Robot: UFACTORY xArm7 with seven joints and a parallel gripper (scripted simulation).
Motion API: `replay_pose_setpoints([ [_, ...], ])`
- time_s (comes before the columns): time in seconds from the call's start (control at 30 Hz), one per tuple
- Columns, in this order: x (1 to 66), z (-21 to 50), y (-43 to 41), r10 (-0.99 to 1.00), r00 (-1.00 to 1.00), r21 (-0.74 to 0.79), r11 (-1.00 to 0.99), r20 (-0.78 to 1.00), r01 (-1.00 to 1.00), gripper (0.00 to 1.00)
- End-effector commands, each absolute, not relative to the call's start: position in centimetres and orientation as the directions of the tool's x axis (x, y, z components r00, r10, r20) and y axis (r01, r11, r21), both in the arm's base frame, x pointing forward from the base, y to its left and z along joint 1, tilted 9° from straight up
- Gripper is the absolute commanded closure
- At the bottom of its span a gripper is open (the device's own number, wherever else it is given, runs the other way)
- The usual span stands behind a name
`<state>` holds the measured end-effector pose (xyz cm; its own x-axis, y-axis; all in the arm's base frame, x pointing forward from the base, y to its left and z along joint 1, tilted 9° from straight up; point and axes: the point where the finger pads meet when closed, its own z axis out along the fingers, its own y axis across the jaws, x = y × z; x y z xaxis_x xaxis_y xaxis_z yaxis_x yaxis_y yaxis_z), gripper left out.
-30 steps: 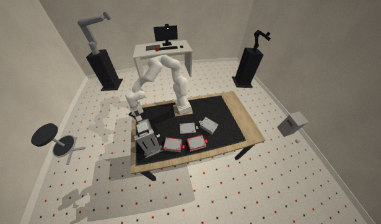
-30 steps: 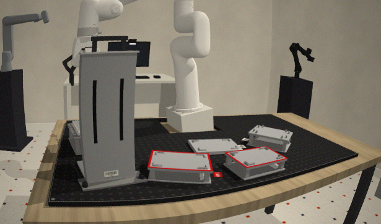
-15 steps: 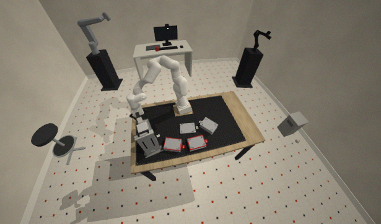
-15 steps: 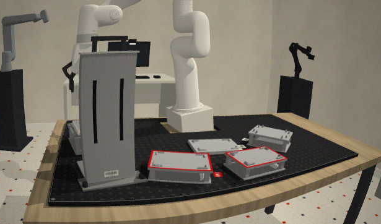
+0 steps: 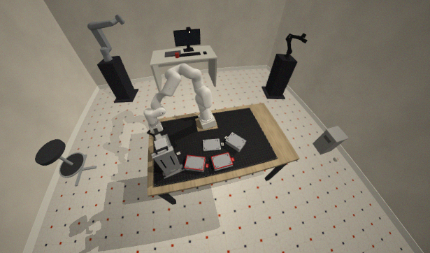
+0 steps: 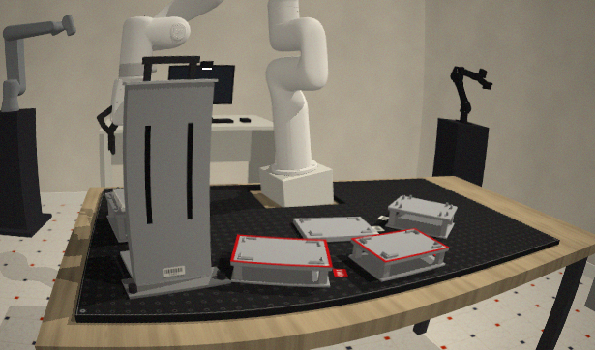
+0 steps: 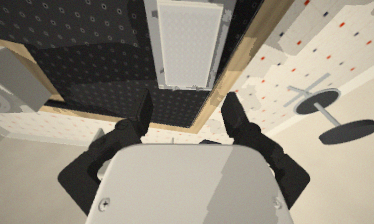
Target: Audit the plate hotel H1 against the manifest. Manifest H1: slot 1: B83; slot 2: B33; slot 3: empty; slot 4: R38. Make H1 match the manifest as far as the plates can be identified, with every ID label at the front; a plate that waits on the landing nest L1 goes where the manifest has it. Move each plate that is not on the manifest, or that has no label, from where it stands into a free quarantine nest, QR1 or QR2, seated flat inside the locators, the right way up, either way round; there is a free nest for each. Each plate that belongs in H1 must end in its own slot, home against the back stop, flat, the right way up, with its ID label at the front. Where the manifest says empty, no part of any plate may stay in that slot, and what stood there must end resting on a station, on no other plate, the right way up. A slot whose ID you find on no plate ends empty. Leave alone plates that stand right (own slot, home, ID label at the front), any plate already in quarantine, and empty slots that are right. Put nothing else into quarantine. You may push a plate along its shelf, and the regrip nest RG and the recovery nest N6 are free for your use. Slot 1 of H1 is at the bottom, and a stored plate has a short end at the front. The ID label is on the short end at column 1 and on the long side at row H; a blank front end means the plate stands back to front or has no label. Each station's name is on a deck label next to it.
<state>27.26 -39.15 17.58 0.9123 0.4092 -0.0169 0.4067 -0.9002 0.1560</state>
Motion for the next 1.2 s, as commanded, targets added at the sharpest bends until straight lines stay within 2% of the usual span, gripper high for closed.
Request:
replay_pose_setpoints([
  [0.0,27.4,16.9,-39.4,0.409,0.912,0.160,-0.900,-0.016,0.407,0.00],
  [1.17,27.5,13.5,-39.9,0.409,0.912,0.160,-0.900,-0.016,0.407,0.00],
])
